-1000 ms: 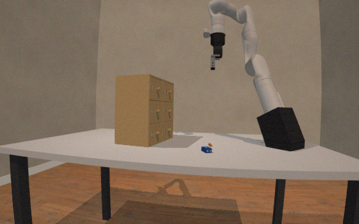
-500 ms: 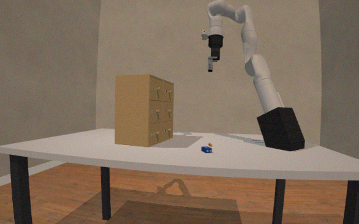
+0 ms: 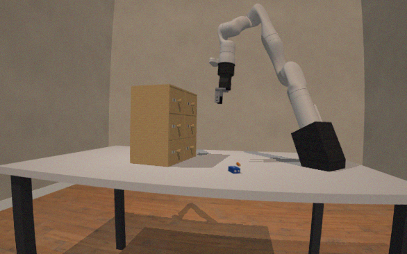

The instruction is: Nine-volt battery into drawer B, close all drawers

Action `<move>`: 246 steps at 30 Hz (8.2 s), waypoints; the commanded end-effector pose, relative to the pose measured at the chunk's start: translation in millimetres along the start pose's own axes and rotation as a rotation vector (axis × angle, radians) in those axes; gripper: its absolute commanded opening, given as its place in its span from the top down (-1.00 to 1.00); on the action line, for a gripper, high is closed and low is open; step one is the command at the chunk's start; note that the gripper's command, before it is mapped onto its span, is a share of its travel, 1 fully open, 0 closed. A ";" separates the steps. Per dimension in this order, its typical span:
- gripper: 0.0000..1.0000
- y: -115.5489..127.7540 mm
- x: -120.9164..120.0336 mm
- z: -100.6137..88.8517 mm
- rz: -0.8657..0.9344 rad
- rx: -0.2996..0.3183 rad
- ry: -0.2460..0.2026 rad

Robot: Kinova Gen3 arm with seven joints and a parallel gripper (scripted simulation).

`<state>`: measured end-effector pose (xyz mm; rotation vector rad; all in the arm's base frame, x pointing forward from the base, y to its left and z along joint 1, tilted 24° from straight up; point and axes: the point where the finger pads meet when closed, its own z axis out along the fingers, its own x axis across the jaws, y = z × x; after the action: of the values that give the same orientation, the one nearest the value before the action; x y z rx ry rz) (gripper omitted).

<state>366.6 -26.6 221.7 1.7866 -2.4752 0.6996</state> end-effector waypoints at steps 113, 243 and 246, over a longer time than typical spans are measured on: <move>-1.00 -46.6 -6.3 106.4 0.015 0.289 0.027; -1.00 -77.7 -4.1 203.5 0.011 0.648 0.028; -1.00 -77.7 -4.1 203.5 0.011 0.648 0.028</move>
<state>488.4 -115.5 64.3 1.8870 -2.4026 1.6616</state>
